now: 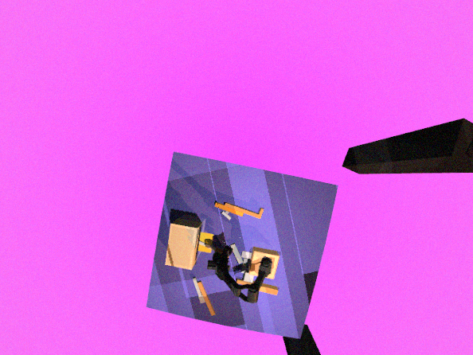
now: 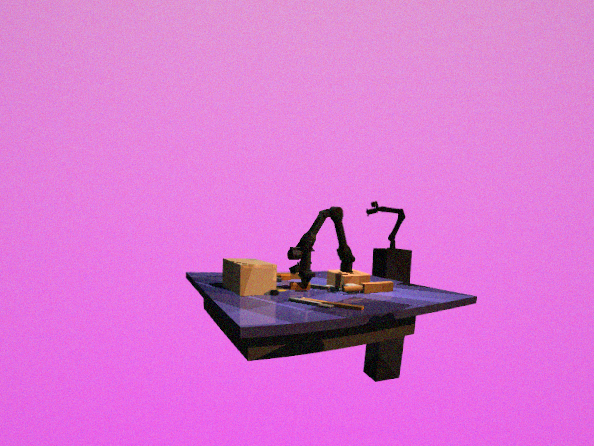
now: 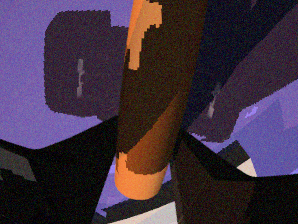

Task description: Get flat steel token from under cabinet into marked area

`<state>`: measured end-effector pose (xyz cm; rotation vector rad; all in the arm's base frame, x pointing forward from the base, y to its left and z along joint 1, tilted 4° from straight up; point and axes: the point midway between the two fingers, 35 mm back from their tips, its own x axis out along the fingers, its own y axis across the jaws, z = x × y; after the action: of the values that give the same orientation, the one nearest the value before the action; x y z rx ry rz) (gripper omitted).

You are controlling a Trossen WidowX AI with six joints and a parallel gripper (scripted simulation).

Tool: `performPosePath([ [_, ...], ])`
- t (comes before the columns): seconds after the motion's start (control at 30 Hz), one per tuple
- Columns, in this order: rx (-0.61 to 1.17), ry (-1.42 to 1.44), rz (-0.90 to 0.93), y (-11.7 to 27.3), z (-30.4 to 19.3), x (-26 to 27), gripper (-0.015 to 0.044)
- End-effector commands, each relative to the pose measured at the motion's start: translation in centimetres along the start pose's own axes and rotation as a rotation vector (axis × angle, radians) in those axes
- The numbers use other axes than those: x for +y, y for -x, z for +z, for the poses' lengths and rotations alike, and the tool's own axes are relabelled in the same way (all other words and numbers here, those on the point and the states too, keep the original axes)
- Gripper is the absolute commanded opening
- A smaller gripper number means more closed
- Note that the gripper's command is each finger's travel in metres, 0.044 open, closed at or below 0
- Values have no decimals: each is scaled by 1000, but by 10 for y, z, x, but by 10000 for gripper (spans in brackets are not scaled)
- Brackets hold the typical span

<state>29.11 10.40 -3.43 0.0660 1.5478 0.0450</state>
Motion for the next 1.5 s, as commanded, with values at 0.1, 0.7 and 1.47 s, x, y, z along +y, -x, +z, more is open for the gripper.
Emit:
performPosePath([
  [0.1,5,-3,-2,-1,-11,0,0],
  [0.7,6,-3,-1,-1,-32,1,0],
  [1.47,9,-3,-1,-1,-61,2,0],
])
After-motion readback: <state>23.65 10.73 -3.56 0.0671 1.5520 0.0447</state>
